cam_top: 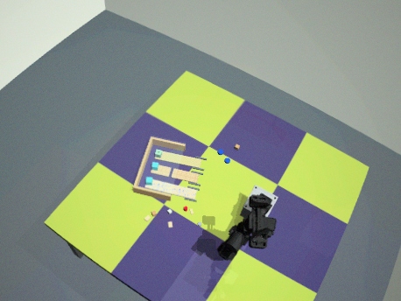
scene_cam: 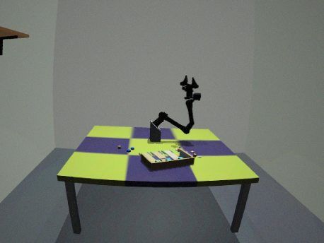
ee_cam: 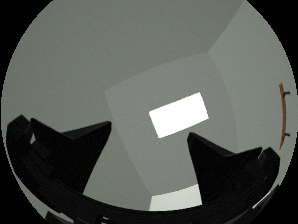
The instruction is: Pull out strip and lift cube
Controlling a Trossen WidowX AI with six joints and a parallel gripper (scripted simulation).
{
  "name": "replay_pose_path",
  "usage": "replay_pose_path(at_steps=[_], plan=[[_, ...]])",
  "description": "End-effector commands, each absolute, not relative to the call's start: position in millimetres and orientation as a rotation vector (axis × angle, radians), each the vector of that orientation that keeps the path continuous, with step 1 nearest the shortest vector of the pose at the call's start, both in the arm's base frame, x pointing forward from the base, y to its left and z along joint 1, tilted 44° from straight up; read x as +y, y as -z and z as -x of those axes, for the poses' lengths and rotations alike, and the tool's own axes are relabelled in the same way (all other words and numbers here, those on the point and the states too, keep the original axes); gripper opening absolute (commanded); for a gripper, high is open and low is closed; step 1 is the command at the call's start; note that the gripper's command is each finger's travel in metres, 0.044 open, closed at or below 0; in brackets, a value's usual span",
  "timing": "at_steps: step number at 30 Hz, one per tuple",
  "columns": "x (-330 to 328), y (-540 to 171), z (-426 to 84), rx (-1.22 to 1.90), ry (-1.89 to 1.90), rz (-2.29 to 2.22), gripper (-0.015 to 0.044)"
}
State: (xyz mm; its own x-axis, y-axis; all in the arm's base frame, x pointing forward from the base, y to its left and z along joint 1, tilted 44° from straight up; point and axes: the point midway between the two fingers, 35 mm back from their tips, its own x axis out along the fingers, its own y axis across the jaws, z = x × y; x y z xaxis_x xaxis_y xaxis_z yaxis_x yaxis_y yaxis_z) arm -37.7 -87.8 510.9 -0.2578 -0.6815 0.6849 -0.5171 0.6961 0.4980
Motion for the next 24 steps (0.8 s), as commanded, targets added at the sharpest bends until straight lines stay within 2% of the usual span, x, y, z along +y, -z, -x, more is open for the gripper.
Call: replay_pose_path(at_steps=[1,5,11,24], plan=[[-90.5,-510.3,36.9,-1.919,0.220,-0.934,0.0400],[-141.7,-493.3,14.7,-1.742,0.383,-1.032,0.0400],[-210.3,-449.2,-45.4,-1.358,0.565,-1.156,0.0400],[-243.2,-336.7,-189.0,-0.576,0.562,-1.194,0.0400]])
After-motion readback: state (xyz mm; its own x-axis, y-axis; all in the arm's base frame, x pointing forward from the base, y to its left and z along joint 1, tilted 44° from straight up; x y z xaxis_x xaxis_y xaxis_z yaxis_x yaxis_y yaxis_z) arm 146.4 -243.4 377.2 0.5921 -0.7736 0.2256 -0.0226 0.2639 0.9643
